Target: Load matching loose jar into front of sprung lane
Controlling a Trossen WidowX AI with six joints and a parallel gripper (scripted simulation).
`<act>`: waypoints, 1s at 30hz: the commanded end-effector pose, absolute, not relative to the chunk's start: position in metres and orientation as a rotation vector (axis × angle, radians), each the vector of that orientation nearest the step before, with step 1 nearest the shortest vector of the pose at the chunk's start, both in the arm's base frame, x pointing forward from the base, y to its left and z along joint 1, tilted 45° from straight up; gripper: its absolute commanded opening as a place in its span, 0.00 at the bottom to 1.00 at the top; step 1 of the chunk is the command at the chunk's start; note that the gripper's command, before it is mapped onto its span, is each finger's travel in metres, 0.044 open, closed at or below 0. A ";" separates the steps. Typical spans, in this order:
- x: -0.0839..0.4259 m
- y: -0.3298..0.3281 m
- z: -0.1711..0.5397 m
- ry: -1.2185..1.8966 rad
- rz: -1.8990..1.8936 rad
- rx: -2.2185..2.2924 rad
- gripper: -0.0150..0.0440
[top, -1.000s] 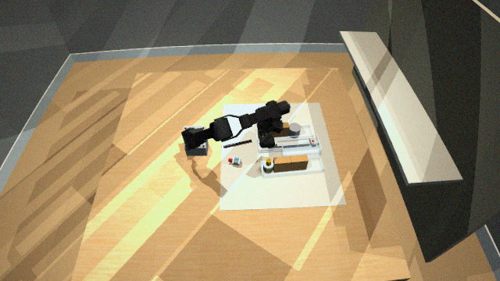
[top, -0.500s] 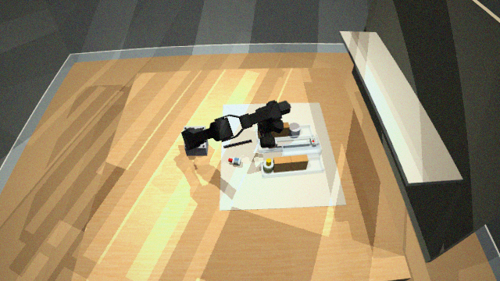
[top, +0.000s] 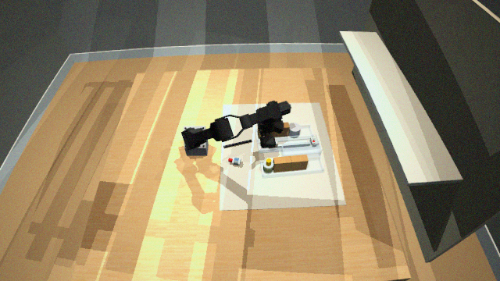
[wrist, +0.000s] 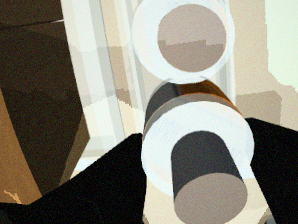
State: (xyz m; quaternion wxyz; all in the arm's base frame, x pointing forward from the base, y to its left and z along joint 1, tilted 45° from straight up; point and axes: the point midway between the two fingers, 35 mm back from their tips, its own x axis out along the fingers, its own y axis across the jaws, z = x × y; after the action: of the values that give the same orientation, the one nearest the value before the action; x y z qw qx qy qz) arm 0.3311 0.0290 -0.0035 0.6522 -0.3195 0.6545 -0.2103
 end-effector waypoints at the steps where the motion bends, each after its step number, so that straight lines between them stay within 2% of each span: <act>1: 0.337 0.028 -0.003 1.460 -0.485 -0.726 0.25; 30: 0.337 0.023 -0.008 1.460 -0.486 -0.726 0.25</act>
State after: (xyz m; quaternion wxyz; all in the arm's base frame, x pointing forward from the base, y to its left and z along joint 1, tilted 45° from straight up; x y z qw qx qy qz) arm 0.3331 0.0238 -0.0085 0.6545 -0.3190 0.6521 -0.2112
